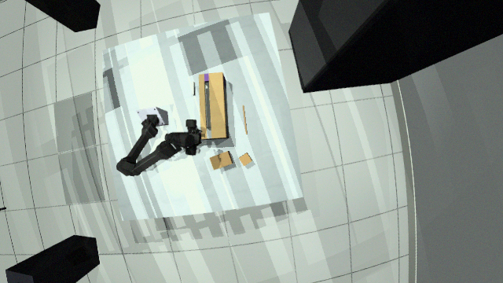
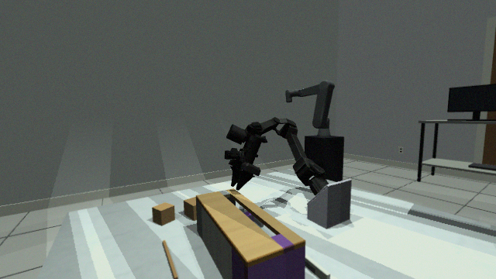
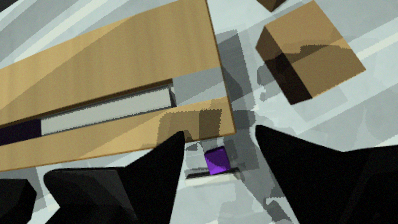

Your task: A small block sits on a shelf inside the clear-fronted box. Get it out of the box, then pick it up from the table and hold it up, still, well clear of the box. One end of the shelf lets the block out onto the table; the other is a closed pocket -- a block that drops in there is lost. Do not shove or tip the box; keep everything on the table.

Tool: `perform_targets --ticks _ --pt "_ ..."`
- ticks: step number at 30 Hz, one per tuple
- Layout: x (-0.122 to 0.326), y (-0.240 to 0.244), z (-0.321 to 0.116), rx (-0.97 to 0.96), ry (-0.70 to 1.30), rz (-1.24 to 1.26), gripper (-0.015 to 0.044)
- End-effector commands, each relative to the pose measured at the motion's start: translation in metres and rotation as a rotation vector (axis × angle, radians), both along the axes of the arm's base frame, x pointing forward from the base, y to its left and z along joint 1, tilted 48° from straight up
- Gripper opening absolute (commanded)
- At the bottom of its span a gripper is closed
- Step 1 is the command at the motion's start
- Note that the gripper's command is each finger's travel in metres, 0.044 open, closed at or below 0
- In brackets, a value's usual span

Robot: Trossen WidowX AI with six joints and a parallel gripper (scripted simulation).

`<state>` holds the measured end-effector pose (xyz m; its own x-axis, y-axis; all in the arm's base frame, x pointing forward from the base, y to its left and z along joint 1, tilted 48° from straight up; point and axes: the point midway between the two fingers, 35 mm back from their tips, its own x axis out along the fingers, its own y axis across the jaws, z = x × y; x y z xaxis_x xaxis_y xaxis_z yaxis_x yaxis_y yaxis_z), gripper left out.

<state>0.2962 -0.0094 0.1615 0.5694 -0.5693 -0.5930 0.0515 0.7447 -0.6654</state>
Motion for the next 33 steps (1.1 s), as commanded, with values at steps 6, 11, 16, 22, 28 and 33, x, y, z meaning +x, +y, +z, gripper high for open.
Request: perform_targets --ticks 6,11,16,22,28,33 --pt "0.004 -0.019 0.003 0.739 -0.740 -0.718 0.0285" --pt "0.005 -0.023 0.002 0.912 -0.914 -0.893 0.0285" --pt "0.003 -0.029 -0.004 1.035 -1.051 -1.040 0.0285" --pt "0.001 -0.042 -0.016 1.179 -1.209 -1.227 0.0285" --pt "-0.008 -0.042 -0.035 1.396 -1.468 -1.494 0.0285" --pt "-0.015 -0.042 -0.048 1.518 -1.630 -1.646 0.0285"
